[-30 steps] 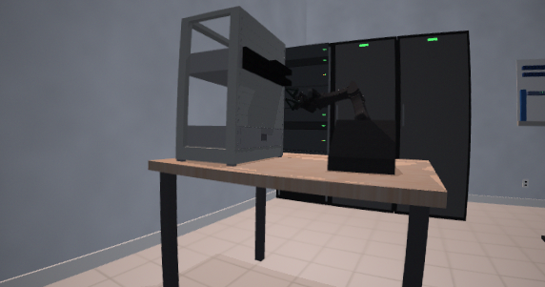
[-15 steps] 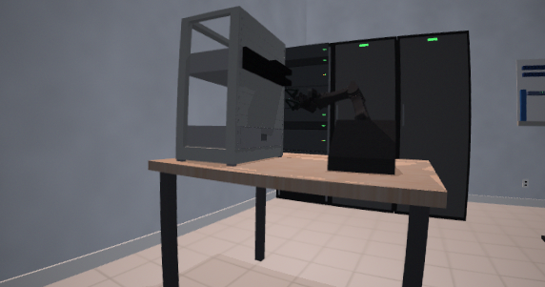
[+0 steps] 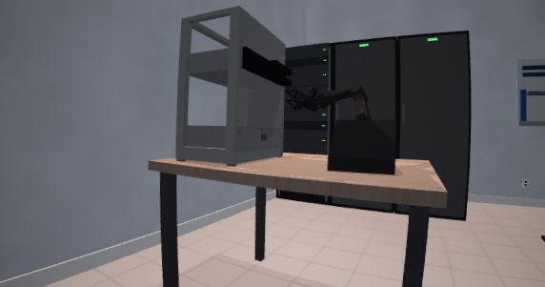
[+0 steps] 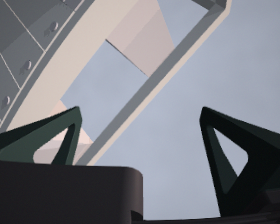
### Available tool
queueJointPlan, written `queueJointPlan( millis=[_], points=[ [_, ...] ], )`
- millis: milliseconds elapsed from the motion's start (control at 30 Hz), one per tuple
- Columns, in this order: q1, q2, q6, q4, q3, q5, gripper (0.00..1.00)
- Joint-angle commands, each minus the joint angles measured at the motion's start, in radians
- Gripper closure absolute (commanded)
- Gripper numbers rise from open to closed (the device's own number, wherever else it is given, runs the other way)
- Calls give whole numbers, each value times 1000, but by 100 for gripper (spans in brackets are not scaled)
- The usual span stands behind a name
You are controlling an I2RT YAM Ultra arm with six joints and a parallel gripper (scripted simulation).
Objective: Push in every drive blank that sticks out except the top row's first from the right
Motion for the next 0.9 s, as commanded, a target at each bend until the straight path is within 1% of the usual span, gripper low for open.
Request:
queueJointPlan(
  millis=[0, 67, 133, 400, 633, 700, 733, 867],
  points=[
    [30, -44, 104, 24, -33, 49, 0],
    [33, -62, 151, 37, -51, 76, 0],
    [33, -62, 151, 37, -51, 76, 0],
    [46, -151, 384, 116, -150, 201, 0],
    [57, -245, 626, 200, -254, 328, 0],
    [57, -245, 626, 200, -254, 328, 0],
    [63, -267, 675, 230, -284, 359, 0],
    [69, -322, 819, 279, -346, 433, 0]
  ],
)
